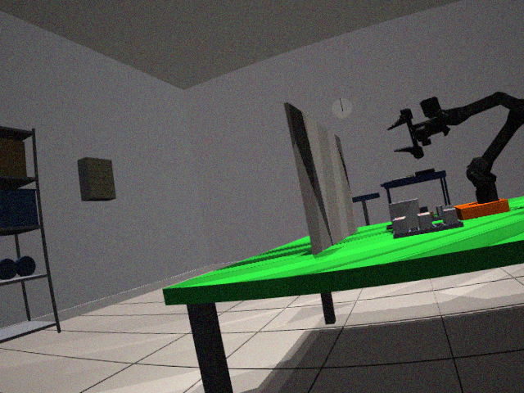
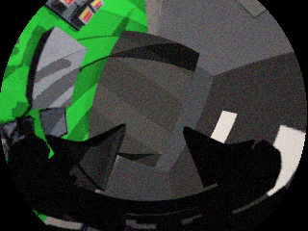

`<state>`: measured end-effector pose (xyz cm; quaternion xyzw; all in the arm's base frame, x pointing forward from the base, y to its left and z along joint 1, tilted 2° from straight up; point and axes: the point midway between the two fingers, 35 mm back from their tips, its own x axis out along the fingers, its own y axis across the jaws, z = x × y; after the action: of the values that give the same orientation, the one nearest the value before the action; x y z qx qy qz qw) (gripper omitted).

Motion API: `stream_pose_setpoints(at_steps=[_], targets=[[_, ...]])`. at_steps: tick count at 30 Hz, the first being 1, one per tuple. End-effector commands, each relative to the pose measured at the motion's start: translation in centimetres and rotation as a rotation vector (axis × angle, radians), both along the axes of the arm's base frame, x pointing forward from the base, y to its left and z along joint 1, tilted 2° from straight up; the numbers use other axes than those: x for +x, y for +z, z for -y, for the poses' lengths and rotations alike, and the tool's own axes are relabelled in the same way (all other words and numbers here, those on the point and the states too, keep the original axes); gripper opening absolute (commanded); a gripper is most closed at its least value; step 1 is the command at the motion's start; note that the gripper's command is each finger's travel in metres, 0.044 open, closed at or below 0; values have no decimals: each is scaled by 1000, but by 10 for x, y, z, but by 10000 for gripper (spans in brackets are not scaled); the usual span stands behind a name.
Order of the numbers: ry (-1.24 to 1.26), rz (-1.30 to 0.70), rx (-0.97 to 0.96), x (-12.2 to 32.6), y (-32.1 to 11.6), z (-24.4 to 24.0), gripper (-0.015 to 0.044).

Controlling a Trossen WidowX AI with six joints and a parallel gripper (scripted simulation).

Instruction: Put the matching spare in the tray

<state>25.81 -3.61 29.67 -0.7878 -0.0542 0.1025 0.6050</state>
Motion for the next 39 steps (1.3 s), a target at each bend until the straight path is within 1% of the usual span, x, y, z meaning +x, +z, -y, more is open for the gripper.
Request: stream_pose_setpoints(at_steps=[1, 2, 6, 8, 13, 17, 21, 25, 30, 35, 36, 39], targets=[[0, 0, 0, 0, 0, 0, 426], [0, 0, 0, 0, 0, 0, 440], [0, 0, 0, 0, 0, 0, 440], [-9, -38, 58, 5, 1, 1, 440], [-108, -328, 452, 37, -1, 7, 440], [-243, -568, 732, 62, -10, 6, 440], [-434, -794, 963, 83, -25, 0, 440], [-681, -987, 1137, 99, -42, -9, 440], [-1059, -1152, 1263, 111, -66, -24, 440], [-1471, -1192, 1285, 115, -89, -40, 440], [-1514, -1188, 1282, 115, -91, -42, 440], [-1528, -1186, 1280, 115, -92, -42, 440]])
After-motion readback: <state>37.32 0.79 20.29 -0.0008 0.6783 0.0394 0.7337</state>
